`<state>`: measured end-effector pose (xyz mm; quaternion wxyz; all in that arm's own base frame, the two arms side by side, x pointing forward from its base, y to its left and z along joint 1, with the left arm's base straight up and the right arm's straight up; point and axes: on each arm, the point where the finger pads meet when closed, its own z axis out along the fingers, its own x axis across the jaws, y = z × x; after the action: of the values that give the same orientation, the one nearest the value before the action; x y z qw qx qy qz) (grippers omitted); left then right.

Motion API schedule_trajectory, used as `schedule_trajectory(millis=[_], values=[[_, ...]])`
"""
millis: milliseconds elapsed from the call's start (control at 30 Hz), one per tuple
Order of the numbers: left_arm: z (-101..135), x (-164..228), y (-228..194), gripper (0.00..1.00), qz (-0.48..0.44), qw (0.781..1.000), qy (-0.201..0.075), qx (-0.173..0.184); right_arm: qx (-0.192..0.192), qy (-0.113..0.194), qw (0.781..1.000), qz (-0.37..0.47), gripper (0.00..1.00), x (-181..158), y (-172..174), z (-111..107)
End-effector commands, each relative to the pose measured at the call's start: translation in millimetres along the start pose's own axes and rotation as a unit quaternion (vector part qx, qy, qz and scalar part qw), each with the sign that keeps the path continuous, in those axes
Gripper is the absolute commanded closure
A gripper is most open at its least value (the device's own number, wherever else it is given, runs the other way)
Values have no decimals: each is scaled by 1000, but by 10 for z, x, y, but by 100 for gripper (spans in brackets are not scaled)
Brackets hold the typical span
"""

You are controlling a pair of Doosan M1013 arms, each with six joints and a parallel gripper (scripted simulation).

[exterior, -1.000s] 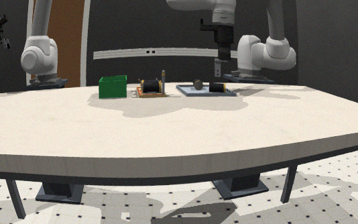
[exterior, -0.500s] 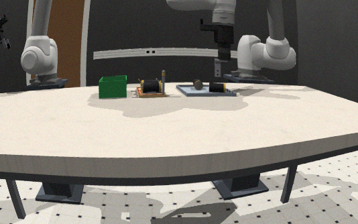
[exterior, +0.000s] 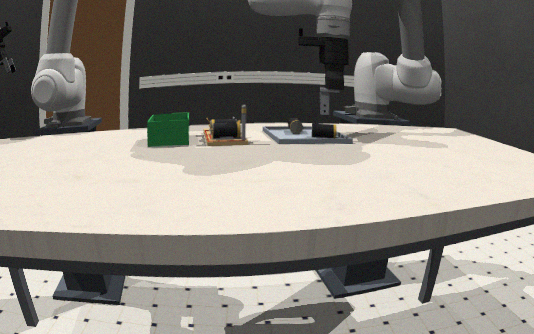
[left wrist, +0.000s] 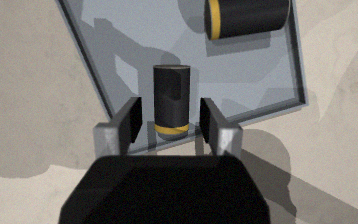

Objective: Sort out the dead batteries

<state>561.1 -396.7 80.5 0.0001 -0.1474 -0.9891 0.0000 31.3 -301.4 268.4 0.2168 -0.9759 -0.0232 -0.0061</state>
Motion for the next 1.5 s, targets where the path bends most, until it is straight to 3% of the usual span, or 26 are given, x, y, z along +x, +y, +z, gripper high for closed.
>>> schedule_trajectory(millis=[0, 167, 467, 1300, 1333, 1467], values=[[-10, -5, -3, 10, 0, 1000, -1, 0, -1, 0, 1000, 0, 0, 1, 1, -6], [16, -5, -3, 10, 0, 1000, -1, 0, -1, 0, 1000, 0, 0, 1, 1, -6], [333, -5, -3, 10, 0, 1000, -1, 0, -1, 0, 1000, 0, 0, 1, 1, -6], [441, -5, -3, 10, 0, 1000, -1, 0, -1, 0, 1000, 0, 0, 1, 1, -6], [441, -5, -3, 43, 0, 1000, -1, 0, -1, 0, 1000, 0, 0, 1, 1, -6], [441, -5, -3, 43, 0, 1000, -1, 0, -1, 0, 1000, 0, 0, 1, 1, -6]])
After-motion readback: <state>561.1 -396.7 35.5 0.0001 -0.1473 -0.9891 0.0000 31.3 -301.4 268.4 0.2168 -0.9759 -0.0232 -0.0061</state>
